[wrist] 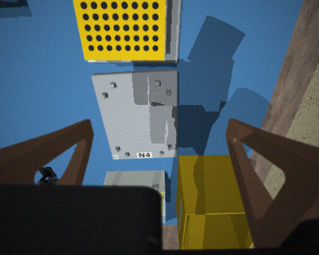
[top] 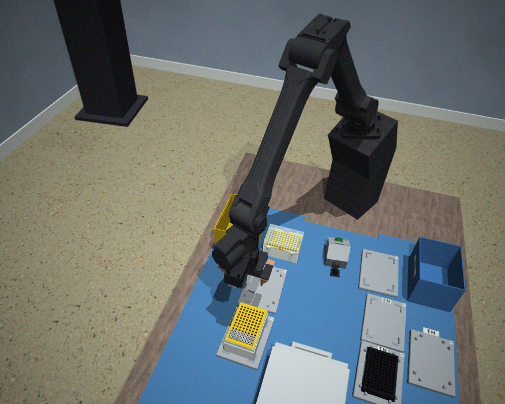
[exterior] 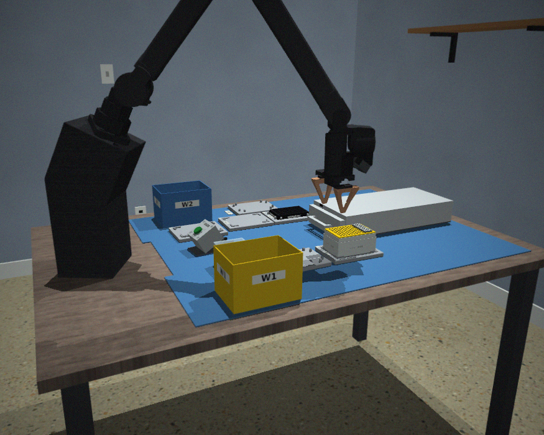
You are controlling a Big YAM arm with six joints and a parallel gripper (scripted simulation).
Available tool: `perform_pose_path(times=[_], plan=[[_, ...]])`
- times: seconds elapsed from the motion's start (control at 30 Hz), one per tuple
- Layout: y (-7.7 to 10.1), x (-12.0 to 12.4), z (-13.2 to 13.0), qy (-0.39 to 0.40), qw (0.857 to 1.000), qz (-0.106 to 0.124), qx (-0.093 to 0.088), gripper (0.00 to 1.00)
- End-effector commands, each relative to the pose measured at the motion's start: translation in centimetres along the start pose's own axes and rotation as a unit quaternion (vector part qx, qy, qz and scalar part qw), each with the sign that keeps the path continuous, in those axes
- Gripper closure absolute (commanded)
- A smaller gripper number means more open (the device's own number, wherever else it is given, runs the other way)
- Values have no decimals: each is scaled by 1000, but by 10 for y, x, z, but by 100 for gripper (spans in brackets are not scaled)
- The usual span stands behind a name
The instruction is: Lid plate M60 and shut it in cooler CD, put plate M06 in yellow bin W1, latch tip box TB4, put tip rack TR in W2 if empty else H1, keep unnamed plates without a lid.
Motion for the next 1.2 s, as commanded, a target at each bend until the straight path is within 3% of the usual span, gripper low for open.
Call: perform_pose_path(times=[0.0, 0.8, 1.17], plan=[[4, -25, -2, -8, 1000, -9, 3, 0], [12, -109, 9, -8, 1000, -13, 4, 0], [6, -97, 3, -15, 1000, -3, 2, 0]])
Point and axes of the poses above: the point where the finger pads meet when closed, its own y axis back along the fingers, its own z axis across the jaws, x = y × z, the point moved 7 cm from there along y, back along the fingers, and after that the axes turned 15 degrees about y, right-handed, at the moved point
